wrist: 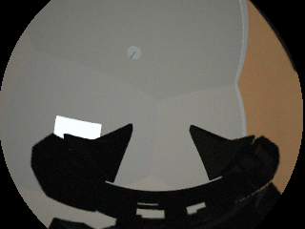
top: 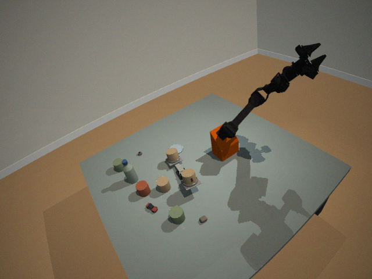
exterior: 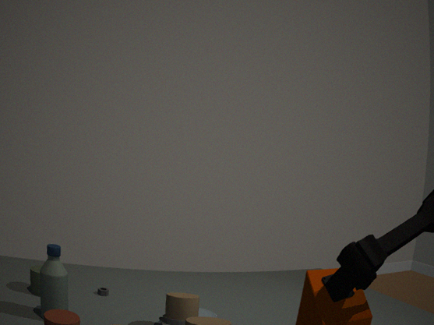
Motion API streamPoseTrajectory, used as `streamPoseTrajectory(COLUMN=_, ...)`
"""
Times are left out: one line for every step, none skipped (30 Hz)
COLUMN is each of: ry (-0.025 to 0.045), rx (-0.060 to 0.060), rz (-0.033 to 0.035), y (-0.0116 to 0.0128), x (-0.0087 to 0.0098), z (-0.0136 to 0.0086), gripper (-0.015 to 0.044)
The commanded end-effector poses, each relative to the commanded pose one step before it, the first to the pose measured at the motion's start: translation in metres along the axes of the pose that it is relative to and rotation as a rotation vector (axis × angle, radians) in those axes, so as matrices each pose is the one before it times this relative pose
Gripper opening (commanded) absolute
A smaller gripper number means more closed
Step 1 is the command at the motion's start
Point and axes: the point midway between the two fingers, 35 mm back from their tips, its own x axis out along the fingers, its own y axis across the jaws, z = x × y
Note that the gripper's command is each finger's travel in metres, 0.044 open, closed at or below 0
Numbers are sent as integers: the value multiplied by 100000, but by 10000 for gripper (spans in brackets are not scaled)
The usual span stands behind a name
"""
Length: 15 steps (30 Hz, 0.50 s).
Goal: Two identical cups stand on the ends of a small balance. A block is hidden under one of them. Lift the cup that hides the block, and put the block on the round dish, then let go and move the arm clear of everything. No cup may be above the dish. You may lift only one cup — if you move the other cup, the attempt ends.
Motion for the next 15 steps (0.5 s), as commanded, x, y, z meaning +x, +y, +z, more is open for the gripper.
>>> streamPoseTrajectory(ry=-10680, rx=4997, rz=5686, y=1933, x=-760, z=3687, gripper=440)
streamPoseTrajectory(ry=-1844, rx=1172, rz=1176, y=371, x=-70, z=619, gripper=440)
streamPoseTrajectory(ry=-1820, rx=1173, rz=1209, y=383, x=-67, z=612, gripper=440)
streamPoseTrajectory(ry=-1796, rx=1174, rz=1242, y=394, x=-64, z=604, gripper=440)
streamPoseTrajectory(ry=-1771, rx=1175, rz=1275, y=406, x=-61, z=595, gripper=440)
streamPoseTrajectory(ry=-1746, rx=1177, rz=1308, y=417, x=-58, z=587, gripper=440)
streamPoseTrajectory(ry=-1719, rx=1179, rz=1339, y=429, x=-55, z=578, gripper=440)
streamPoseTrajectory(ry=-1693, rx=1181, rz=1371, y=440, x=-52, z=569, gripper=440)
streamPoseTrajectory(ry=-1665, rx=1183, rz=1402, y=450, x=-49, z=560, gripper=440)
streamPoseTrajectory(ry=-1953, rx=823, rz=1474, y=505, x=-52, z=658, gripper=440)
streamPoseTrajectory(ry=-1925, rx=829, rz=1509, y=516, x=-48, z=647, gripper=440)
streamPoseTrajectory(ry=-1895, rx=836, rz=1542, y=528, x=-45, z=637, gripper=440)
streamPoseTrajectory(ry=-1865, rx=842, rz=1574, y=539, x=-41, z=625, gripper=440)
streamPoseTrajectory(ry=-1834, rx=850, rz=1607, y=550, x=-37, z=614, gripper=440)
streamPoseTrajectory(ry=-1802, rx=857, rz=1638, y=561, x=-33, z=602, gripper=440)
